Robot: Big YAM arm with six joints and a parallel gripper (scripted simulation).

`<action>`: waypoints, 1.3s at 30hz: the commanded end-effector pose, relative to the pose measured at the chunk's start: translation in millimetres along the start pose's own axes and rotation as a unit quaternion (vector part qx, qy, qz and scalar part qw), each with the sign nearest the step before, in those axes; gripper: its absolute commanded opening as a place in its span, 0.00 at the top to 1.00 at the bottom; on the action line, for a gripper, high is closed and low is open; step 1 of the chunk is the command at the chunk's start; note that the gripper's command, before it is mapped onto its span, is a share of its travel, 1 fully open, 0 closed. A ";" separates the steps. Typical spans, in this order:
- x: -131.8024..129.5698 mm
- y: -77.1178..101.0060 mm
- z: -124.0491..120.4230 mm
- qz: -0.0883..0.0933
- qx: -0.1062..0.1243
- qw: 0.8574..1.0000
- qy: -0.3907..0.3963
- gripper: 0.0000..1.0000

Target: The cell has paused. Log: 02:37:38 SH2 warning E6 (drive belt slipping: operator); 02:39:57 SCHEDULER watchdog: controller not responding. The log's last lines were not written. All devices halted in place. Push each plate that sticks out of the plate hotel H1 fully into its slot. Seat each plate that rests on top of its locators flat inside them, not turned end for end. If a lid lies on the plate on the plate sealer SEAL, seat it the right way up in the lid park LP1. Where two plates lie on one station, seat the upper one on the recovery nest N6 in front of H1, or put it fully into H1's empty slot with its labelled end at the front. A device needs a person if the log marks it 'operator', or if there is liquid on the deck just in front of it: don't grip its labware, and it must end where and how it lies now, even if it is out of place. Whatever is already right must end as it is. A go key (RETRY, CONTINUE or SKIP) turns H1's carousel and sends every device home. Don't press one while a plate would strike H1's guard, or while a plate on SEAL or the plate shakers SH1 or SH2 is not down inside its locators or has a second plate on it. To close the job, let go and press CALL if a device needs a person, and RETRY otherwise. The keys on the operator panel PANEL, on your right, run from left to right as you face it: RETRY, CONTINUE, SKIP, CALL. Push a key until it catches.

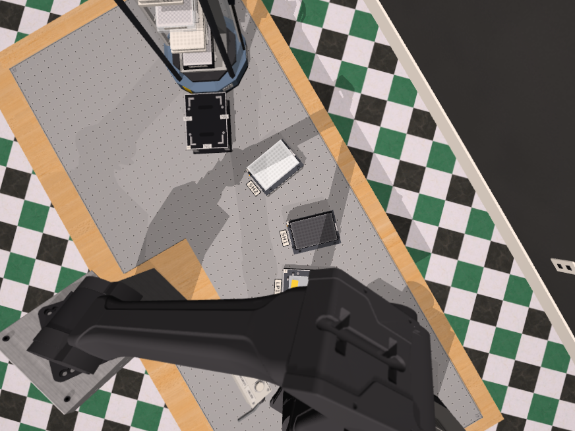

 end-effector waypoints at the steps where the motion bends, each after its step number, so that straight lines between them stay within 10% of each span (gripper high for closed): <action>1: -0.3 3.4 2.0 0.000 -0.003 1.000 0.002 0.16; 25: 0.5 3.4 1.5 0.000 -0.003 1.000 0.002 0.16; 27: 13.2 1.8 -1.8 -0.033 0.004 0.999 0.003 0.16; 39: 1.4 0.3 2.3 -0.035 -0.002 0.999 0.002 0.16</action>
Point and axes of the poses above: the point where the finger pads meet when closed, its own y axis back along the fingers, its own x axis across the jaws, z = x × y, the point moved 7 cm from there along y, back along the fingers, and after that the axes turned 2 degrees about y, right-handed, at the moved point
